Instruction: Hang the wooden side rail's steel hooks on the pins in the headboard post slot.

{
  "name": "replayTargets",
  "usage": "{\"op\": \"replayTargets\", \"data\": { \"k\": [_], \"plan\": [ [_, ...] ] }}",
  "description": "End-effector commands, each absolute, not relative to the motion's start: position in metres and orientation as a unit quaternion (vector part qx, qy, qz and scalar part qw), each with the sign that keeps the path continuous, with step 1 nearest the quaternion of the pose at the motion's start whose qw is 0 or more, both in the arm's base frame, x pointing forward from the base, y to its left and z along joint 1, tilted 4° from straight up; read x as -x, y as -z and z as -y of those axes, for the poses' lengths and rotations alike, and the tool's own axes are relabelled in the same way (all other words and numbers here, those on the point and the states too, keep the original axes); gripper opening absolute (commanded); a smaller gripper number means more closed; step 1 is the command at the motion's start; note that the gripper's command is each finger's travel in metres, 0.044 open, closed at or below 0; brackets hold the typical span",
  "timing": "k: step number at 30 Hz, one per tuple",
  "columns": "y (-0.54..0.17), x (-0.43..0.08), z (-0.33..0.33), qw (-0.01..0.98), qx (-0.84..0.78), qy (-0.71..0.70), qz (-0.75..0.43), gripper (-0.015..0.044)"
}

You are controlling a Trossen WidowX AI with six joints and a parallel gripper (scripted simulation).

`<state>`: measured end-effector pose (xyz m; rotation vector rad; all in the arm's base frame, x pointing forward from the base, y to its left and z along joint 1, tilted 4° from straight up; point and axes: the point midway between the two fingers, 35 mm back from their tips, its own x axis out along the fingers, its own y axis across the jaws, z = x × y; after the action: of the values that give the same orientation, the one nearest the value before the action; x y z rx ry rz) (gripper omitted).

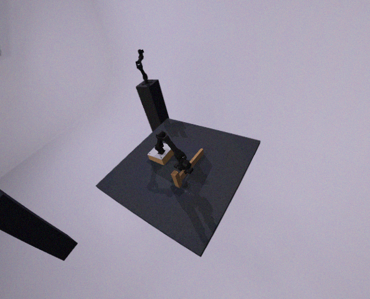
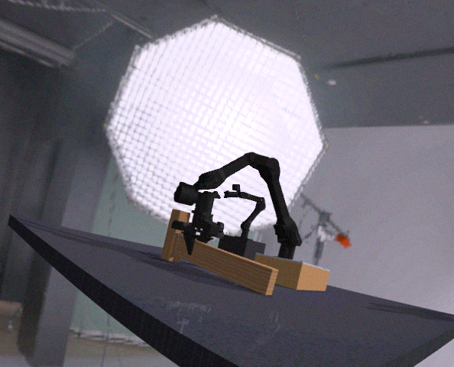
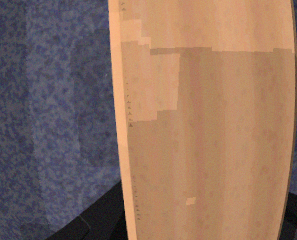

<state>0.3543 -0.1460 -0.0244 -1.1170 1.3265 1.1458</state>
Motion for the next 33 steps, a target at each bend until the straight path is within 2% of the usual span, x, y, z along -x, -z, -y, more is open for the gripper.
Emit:
{"op": "replayTargets", "data": {
  "k": [1,33],
  "plan": [
    [0.0211,-0.3589,0.1483,0.508,0.468,-0.472,-0.547,0.0],
    [0.021,-0.3593,0.1518,0.508,0.468,-0.471,-0.548,0.0]
  ]
}}
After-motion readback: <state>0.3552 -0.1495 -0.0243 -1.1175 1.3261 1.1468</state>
